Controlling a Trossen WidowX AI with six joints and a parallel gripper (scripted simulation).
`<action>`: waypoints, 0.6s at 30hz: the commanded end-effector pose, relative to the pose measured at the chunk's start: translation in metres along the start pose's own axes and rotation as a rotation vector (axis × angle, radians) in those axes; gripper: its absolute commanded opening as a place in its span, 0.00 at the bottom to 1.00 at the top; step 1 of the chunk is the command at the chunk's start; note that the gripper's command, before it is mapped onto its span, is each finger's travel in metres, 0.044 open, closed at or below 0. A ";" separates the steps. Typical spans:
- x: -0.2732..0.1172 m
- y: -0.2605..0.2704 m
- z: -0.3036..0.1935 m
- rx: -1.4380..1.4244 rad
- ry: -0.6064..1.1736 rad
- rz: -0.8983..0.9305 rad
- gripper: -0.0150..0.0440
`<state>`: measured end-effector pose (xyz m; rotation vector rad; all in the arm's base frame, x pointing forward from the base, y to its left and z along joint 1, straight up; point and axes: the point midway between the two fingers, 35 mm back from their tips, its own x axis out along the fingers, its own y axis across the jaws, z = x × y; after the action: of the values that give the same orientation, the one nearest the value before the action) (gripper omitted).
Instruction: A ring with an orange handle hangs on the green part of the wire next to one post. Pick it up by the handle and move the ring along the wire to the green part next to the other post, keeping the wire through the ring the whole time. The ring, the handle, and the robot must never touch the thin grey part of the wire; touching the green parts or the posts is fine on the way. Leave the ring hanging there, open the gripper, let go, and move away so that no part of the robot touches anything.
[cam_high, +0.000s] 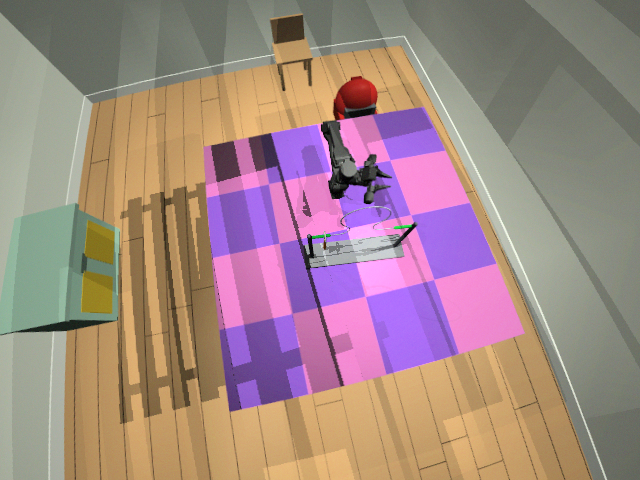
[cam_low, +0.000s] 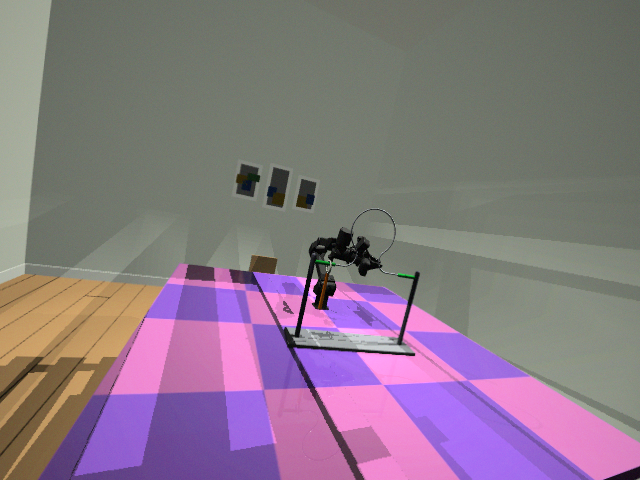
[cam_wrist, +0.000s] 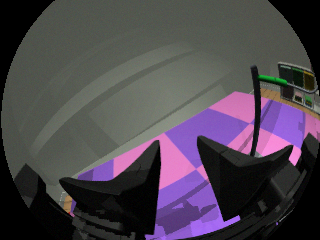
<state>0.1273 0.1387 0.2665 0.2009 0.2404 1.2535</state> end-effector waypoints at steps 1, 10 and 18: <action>-0.009 -0.035 -0.007 -0.012 -0.027 -0.136 0.53; -0.046 -0.099 -0.026 -0.041 -0.076 -0.428 0.53; -0.092 -0.140 -0.050 -0.059 -0.104 -0.689 0.53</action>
<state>0.2090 0.0321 0.1999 0.1270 0.1630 0.6676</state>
